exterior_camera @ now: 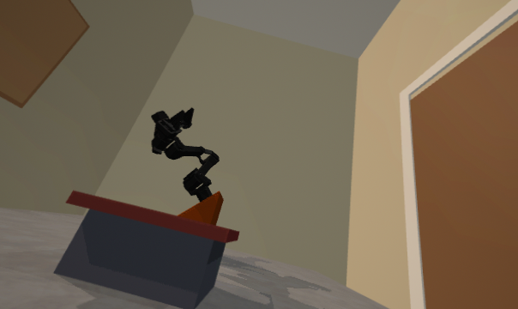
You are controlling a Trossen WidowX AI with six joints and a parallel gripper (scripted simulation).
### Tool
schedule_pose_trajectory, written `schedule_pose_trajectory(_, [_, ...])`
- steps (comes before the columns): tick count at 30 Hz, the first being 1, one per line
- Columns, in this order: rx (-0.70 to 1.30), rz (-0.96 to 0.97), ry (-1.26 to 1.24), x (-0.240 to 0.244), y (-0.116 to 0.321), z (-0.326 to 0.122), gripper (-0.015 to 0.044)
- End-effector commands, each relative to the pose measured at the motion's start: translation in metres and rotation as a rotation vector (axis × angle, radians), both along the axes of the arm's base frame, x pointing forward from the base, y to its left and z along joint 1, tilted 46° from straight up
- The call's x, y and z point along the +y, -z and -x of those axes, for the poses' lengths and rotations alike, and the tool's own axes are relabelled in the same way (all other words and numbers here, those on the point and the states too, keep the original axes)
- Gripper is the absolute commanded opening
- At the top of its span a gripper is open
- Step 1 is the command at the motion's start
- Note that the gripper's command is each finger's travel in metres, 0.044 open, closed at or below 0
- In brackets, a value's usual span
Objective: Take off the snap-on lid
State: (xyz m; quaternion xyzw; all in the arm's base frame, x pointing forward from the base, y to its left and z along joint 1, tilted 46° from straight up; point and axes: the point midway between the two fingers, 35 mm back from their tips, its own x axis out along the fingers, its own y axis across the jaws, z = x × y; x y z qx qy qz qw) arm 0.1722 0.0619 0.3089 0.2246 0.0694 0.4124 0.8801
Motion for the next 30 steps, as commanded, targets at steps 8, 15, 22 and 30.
schedule_pose_trajectory(8, [0.224, -0.399, 0.242, -0.036, 0.016, -0.091, 0.0235])
schedule_pose_trajectory(15, [0.457, -0.588, 0.507, -0.048, 0.077, -0.156, 0.0235])
schedule_pose_trajectory(22, [0.642, -0.624, 0.805, -0.047, 0.157, -0.187, 0.0235])
schedule_pose_trajectory(30, [0.715, -0.442, 1.272, -0.04, 0.267, -0.174, 0.0235])
